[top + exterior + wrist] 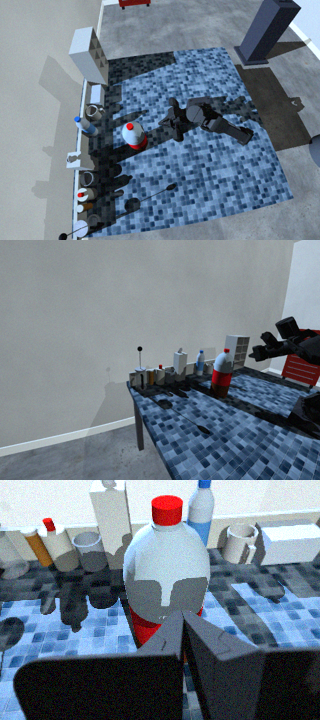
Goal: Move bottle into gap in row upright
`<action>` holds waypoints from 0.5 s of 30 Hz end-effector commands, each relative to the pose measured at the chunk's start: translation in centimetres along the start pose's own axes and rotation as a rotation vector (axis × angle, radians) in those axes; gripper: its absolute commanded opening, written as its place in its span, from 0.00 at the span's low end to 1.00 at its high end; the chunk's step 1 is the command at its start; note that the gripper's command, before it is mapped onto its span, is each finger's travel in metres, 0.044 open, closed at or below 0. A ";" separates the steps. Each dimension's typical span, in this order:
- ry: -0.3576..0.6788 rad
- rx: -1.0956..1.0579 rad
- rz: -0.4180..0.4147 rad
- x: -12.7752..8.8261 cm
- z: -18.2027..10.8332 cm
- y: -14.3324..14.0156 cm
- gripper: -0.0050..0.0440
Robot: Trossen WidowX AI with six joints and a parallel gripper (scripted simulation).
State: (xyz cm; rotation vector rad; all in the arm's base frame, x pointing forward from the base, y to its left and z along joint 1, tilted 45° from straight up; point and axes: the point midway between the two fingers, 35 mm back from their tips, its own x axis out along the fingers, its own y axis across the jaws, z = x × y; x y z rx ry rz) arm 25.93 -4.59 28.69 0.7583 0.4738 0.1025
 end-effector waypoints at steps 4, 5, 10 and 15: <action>0.005 0.005 -0.005 0.7 -1.1 0.0 0.00; 0.005 0.005 -0.005 0.7 -1.3 0.0 0.00; 0.006 0.004 -0.007 1.0 -1.7 0.0 0.00; 0.006 0.002 -0.008 1.4 -2.4 0.1 0.00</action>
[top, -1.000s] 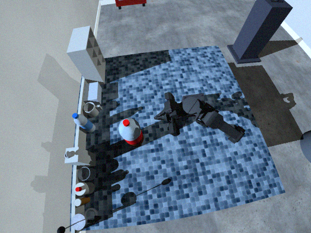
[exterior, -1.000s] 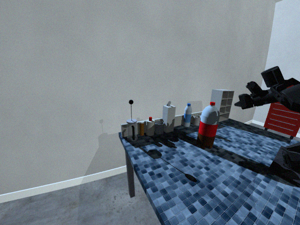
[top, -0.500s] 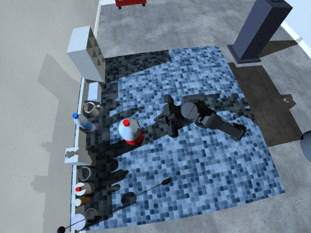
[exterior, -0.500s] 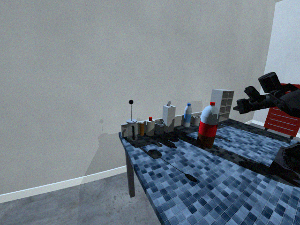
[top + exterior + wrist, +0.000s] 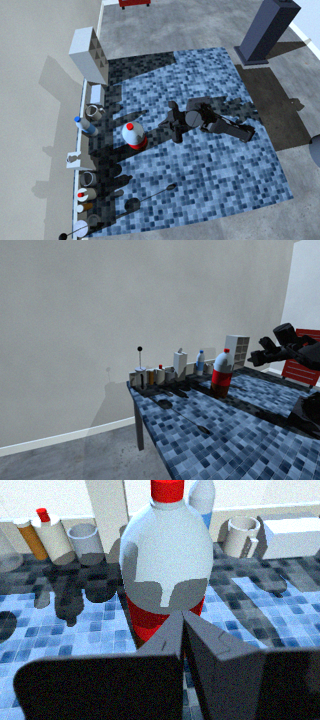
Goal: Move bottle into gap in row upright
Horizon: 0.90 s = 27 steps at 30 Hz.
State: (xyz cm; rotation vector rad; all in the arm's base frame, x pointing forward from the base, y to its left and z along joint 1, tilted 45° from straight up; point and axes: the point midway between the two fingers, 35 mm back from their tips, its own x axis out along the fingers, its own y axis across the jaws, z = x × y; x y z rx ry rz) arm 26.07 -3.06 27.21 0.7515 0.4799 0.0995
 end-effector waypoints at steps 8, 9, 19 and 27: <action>0.001 0.005 -0.003 0.9 -1.7 0.0 0.00; 0.001 0.005 -0.003 0.9 -1.7 0.0 0.00; -0.003 0.004 -0.002 1.5 -3.1 0.1 0.00; -0.006 0.005 0.001 1.9 -4.0 0.1 0.00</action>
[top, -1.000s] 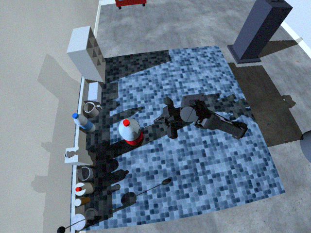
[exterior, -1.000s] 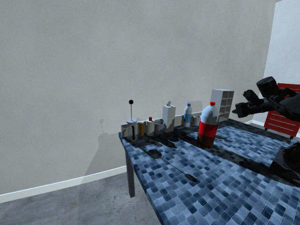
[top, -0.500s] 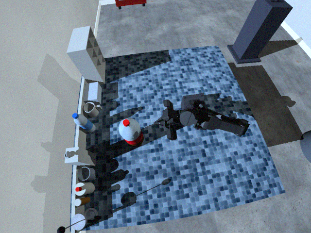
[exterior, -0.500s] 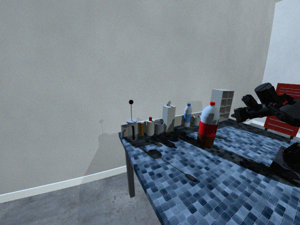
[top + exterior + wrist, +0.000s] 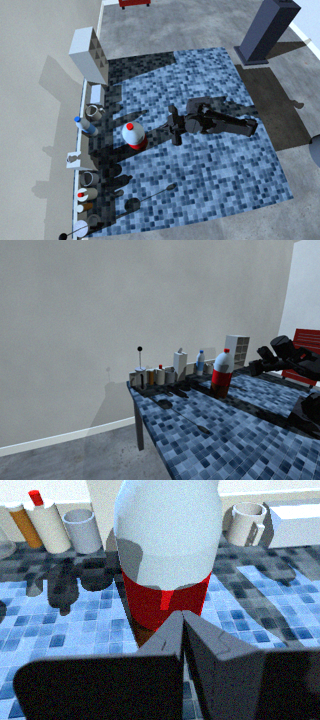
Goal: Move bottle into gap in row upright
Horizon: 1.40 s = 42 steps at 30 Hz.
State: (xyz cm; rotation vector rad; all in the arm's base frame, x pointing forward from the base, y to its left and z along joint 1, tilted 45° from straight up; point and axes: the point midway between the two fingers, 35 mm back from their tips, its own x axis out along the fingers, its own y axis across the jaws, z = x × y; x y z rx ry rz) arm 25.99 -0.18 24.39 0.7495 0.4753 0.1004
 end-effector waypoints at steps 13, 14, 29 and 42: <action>-0.015 0.012 0.009 0.9 -2.3 0.0 0.00; -0.016 0.012 0.010 0.9 -2.5 0.0 0.00; -0.032 0.023 0.028 1.5 -4.5 0.0 0.00; -0.028 0.029 0.026 2.4 -5.7 -0.1 0.00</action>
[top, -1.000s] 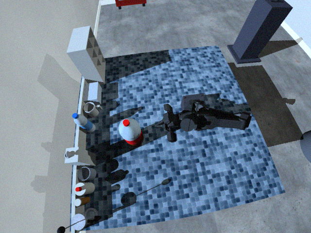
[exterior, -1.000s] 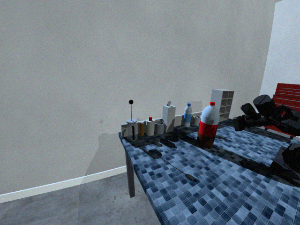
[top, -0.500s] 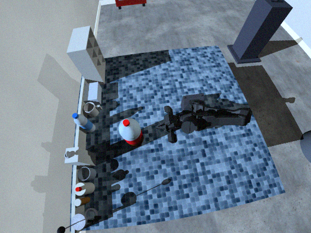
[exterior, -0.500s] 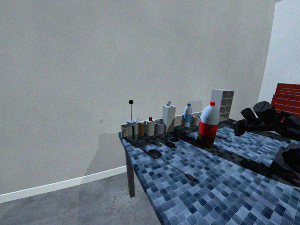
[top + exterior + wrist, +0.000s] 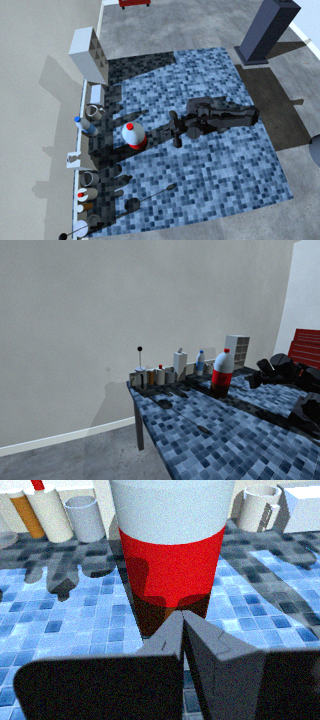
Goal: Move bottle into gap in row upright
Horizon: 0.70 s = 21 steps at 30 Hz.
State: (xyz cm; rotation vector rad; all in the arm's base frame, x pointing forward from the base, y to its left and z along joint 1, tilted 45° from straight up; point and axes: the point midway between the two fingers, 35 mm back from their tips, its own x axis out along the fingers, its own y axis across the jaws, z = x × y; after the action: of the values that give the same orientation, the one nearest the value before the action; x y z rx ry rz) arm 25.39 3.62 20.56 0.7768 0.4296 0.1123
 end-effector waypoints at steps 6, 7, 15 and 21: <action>0.011 0.009 -0.010 1.0 -1.4 -0.3 0.00; 0.011 0.009 -0.010 1.1 -1.6 -0.3 0.00; 0.012 0.009 -0.011 1.6 -2.4 -0.3 0.00; 0.012 0.008 -0.011 2.0 -3.3 -0.3 0.00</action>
State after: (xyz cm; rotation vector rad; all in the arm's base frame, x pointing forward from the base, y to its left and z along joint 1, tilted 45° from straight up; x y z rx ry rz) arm 25.82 5.70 18.27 0.7763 0.4392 0.1096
